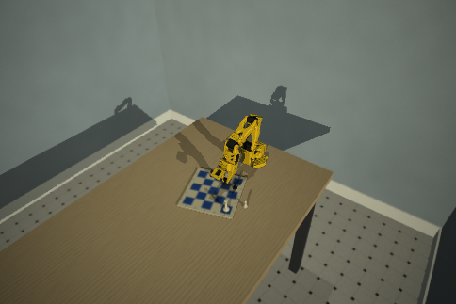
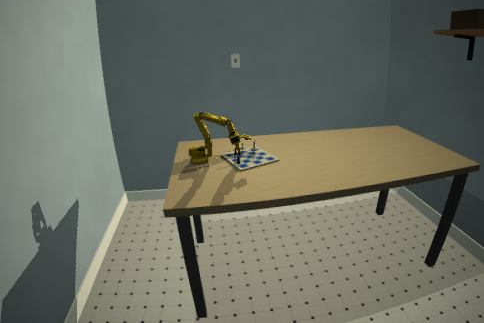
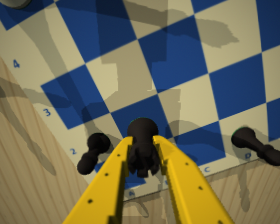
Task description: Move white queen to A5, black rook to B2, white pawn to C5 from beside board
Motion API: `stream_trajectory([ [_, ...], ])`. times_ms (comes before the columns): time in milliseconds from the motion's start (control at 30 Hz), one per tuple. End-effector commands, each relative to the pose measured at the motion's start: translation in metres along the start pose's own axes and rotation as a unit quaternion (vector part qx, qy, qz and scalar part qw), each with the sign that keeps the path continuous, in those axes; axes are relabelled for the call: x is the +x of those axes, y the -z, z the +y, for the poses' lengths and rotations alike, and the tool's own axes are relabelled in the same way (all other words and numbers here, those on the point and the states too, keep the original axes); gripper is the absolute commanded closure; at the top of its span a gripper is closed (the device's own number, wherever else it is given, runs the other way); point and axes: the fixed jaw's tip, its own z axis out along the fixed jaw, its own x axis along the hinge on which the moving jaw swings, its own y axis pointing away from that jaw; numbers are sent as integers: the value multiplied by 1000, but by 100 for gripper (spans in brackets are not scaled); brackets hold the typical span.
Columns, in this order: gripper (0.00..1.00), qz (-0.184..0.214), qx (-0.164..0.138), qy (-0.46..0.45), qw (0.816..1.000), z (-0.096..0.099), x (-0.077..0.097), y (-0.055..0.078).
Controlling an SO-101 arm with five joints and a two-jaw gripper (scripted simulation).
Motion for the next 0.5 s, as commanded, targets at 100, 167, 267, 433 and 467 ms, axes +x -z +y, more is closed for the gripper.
stream_trajectory([
  [100, 100, 3, 0, -4, 1000, 0, -1, 1],
  [167, 100, 3, 0, -4, 1000, 0, -1, 1],
  [267, 100, 3, 0, -4, 1000, 0, -1, 1],
  [433, 100, 3, 0, -4, 1000, 0, -1, -1],
  [467, 100, 3, 0, -4, 1000, 0, -1, -1],
])
